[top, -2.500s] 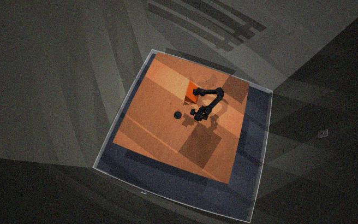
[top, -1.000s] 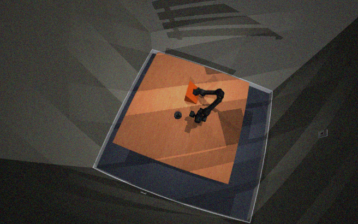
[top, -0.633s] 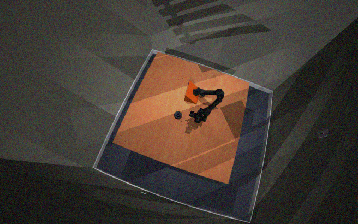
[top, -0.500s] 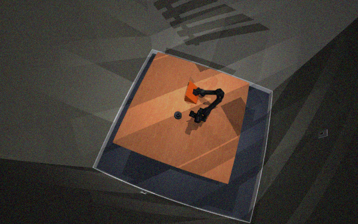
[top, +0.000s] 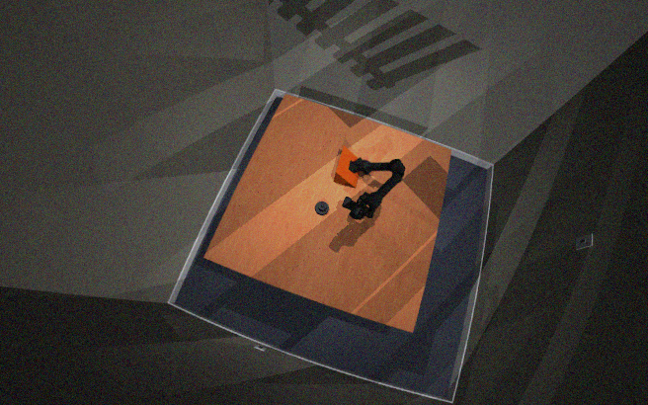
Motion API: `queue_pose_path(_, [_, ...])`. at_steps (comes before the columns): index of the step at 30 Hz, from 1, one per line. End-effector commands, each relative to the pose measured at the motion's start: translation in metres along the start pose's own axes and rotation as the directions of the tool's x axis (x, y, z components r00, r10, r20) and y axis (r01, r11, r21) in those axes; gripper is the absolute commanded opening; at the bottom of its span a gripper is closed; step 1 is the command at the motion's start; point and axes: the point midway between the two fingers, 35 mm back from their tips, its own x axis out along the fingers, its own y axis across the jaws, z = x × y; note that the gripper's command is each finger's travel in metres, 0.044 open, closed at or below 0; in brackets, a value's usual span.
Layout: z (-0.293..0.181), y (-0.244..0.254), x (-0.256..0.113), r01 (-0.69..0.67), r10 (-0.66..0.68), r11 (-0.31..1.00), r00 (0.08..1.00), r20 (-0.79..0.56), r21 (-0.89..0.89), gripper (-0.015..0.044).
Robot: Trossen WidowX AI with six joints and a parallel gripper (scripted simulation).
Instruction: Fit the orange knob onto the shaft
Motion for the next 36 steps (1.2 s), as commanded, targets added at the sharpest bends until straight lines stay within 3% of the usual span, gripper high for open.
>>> queue_pose_path(1, [0.002, 0.000, -0.025, -0.002, 0.002, 1.000, 1.000, 0.006, -0.009, 0.0000])
queue_pose_path(12, [-0.007, 0.006, -0.078, -0.035, 0.034, 0.999, 0.999, -0.008, -0.019, 0.0000])
queue_pose_path(36, [0.016, -0.046, -0.068, -0.024, 0.024, 1.000, 1.000, -0.005, -0.017, 0.0000])
